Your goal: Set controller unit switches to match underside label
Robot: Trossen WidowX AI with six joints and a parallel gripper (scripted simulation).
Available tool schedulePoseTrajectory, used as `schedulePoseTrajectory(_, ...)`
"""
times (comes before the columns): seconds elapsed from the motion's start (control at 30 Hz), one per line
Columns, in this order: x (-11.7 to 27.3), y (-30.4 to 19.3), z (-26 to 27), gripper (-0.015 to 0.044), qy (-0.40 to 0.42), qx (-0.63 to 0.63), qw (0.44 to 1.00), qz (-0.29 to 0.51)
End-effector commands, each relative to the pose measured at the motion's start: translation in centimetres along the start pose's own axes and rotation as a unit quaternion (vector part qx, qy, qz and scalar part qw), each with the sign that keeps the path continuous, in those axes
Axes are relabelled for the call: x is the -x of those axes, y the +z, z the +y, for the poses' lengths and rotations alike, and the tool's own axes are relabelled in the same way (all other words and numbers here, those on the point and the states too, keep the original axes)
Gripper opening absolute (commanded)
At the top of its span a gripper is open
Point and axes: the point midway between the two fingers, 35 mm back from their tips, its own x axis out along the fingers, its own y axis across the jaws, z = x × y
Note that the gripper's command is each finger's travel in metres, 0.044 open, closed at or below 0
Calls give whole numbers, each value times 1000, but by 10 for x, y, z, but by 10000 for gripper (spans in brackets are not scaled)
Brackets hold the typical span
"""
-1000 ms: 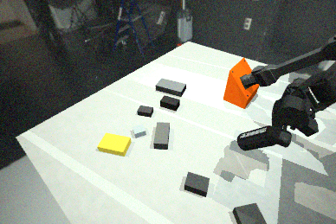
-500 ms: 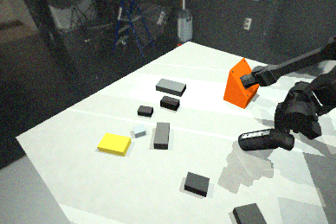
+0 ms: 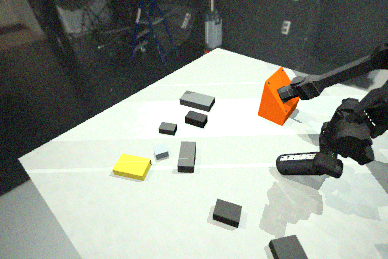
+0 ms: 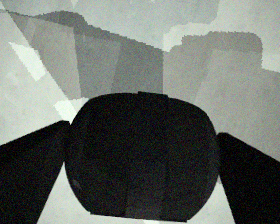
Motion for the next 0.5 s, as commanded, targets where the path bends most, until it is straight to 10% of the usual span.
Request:
schedulePoseTrajectory(0.0,-5,-2,2,338,5,-7,1000,8)
schedulePoseTrajectory(0.47,-13,5,2,338,5,-7,1000,8)
